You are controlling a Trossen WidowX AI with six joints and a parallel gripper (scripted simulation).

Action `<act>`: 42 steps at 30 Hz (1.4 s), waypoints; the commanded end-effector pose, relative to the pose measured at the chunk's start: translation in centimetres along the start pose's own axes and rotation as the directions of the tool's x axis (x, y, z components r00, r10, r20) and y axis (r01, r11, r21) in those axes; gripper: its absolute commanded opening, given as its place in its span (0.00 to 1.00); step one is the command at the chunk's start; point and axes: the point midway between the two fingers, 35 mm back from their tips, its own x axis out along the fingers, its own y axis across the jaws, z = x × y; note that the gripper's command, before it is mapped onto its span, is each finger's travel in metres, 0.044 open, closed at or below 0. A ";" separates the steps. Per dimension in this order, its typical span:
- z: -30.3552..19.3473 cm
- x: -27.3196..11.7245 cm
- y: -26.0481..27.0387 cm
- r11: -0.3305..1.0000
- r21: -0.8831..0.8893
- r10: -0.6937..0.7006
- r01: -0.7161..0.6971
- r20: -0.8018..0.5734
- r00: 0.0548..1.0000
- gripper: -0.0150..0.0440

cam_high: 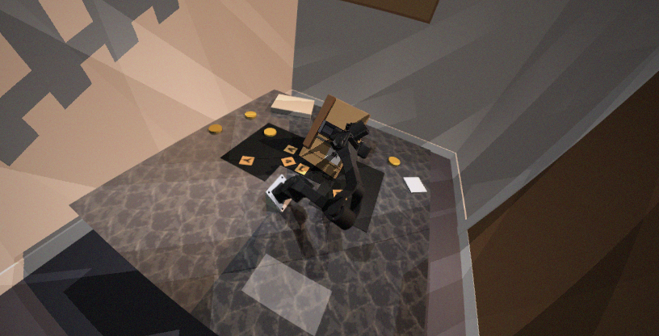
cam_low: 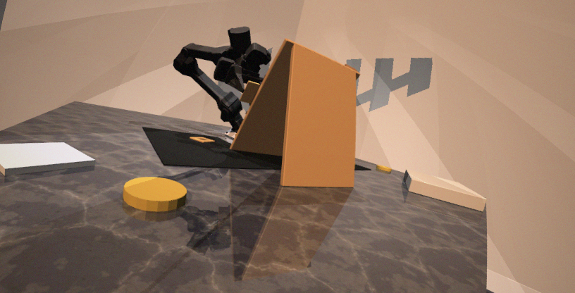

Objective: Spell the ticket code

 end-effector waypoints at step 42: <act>0.0 0.0 2.1 1.000 0.005 -0.003 0.003 -0.002 1.000 0.25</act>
